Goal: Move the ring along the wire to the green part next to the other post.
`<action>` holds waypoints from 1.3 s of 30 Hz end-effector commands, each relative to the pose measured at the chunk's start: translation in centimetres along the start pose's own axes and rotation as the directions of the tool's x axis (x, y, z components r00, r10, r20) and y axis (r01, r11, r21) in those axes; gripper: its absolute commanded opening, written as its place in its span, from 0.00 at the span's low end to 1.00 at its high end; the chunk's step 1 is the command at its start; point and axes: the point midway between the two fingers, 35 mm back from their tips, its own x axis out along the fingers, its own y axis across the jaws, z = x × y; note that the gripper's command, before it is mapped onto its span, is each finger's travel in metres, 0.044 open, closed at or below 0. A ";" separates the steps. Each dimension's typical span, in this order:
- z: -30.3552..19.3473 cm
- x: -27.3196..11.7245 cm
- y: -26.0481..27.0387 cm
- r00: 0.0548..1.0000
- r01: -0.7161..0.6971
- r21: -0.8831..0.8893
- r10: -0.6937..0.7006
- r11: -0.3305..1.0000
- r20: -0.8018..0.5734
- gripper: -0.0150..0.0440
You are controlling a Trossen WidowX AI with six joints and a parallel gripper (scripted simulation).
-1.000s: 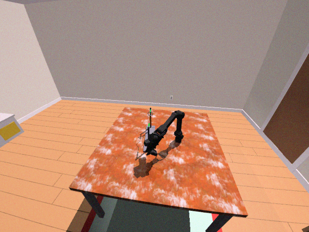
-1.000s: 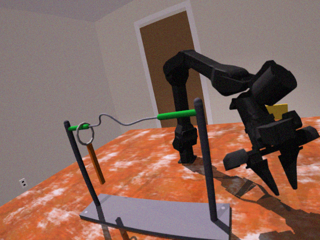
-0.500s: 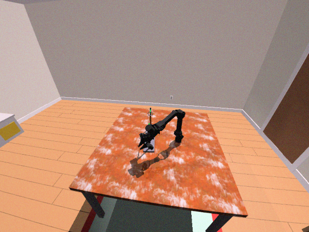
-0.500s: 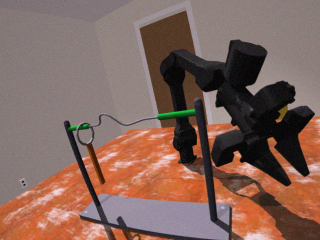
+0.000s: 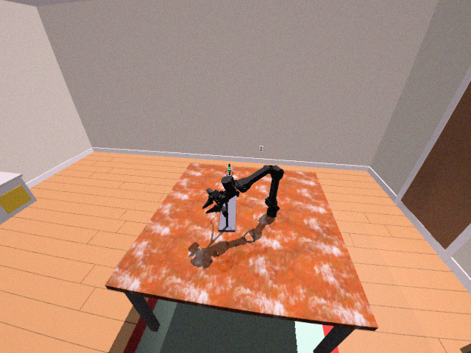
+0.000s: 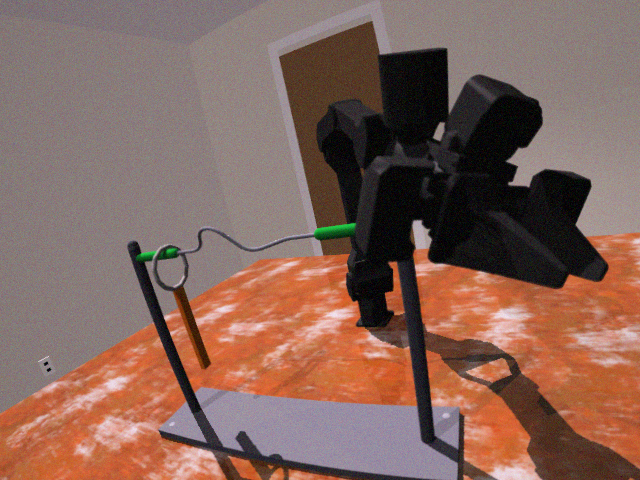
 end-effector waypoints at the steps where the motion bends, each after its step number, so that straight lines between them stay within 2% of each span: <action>1: 2.3 -1.2 -1.9 0.995 0.036 -0.086 -0.029 0.996 0.091 0.53; 9: 2.1 -4.2 -10.6 0.968 0.219 -0.119 -0.201 0.968 0.150 0.53; 19: 0.0 -10.3 -21.1 0.886 0.451 -0.096 -0.432 0.887 0.169 0.53; 29: -3.3 -18.4 -29.2 0.763 0.641 -0.056 -0.627 0.765 0.158 0.53; 39: -7.1 -27.6 -34.3 0.616 0.786 -0.041 -0.776 0.617 0.134 0.53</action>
